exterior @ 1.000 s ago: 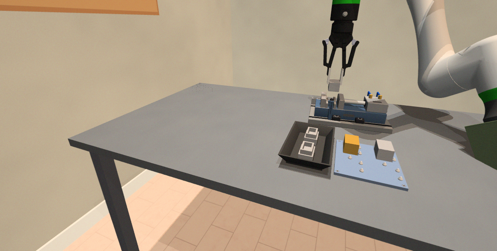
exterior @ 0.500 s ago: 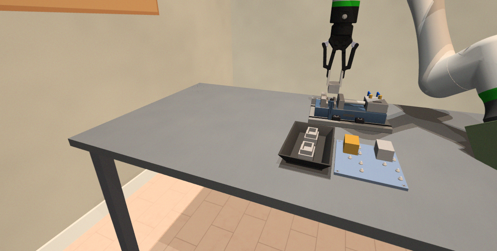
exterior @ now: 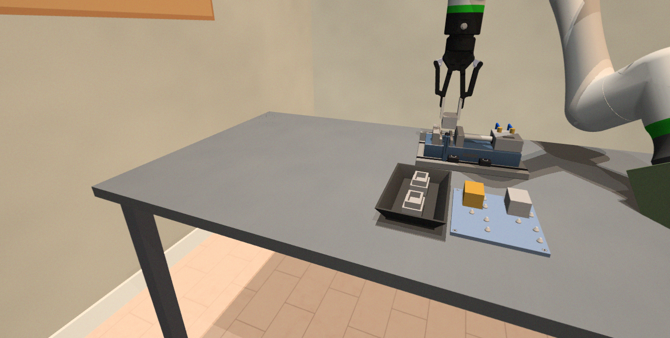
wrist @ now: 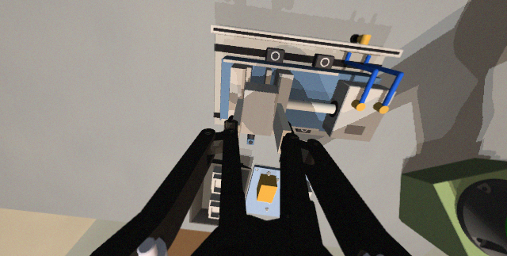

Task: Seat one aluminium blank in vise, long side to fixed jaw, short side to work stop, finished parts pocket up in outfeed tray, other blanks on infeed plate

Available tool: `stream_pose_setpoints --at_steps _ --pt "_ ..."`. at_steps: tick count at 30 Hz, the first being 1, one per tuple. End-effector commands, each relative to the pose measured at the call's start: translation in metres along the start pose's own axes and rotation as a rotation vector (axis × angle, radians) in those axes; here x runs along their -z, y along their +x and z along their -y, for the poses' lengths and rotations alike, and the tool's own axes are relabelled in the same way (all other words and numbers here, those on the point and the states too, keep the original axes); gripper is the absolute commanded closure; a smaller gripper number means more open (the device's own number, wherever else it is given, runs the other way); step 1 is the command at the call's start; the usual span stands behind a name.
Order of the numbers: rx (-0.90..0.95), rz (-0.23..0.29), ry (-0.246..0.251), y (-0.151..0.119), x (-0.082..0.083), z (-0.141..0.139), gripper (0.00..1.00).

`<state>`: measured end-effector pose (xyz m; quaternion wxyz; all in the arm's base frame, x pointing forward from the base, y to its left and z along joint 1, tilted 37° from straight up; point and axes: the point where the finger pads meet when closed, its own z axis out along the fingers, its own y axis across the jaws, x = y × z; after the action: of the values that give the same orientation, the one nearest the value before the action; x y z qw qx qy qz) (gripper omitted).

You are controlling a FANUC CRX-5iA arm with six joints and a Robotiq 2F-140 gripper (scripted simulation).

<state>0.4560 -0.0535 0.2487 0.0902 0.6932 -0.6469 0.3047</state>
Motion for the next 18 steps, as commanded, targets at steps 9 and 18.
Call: stream_pose_setpoints --at_steps 9,18 --pt "0.0 0.0 0.0 0.0 -0.003 0.0002 1.0" --pt "0.0 0.0 0.0 0.0 -0.0033 0.0002 1.0"
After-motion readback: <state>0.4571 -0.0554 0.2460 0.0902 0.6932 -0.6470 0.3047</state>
